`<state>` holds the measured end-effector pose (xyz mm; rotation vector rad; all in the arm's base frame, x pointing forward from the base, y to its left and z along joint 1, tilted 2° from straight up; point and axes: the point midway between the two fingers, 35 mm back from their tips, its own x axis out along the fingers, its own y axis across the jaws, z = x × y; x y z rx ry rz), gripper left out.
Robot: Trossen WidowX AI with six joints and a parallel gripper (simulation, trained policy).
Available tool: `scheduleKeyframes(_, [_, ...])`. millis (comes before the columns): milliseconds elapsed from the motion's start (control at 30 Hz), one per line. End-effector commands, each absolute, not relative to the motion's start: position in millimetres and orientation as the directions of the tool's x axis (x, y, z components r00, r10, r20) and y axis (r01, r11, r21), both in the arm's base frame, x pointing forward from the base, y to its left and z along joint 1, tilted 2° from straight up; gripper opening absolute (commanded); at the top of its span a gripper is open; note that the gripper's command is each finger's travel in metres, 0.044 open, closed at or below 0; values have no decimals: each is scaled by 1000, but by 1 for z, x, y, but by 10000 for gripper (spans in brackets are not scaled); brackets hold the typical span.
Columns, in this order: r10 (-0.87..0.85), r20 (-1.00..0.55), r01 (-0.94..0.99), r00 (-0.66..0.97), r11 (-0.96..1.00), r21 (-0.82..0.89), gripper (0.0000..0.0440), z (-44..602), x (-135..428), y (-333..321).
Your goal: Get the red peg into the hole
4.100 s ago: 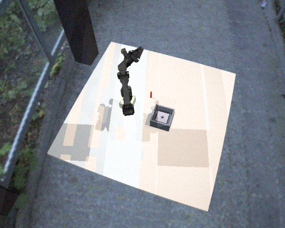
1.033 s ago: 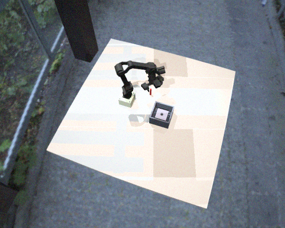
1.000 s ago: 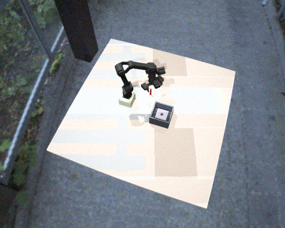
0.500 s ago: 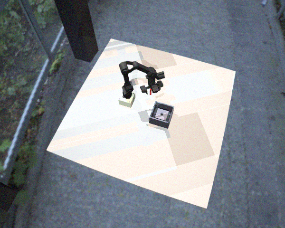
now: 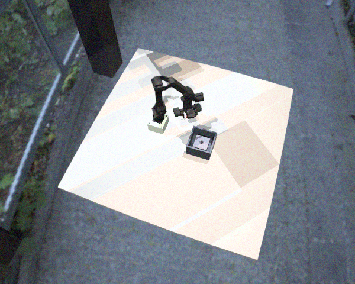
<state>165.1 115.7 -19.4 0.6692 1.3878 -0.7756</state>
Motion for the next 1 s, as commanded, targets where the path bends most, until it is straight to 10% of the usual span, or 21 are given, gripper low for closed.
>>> scheduleKeyframes(0, [-71,-997,808,-2,588,-43,96,-21,165,117])
scheduleKeyframes(133, [-49,-998,813,-29,581,-52,2,-20,165,117])
scheduleKeyframes(967, [-150,-975,723,164,691,16,0,56,209,89])
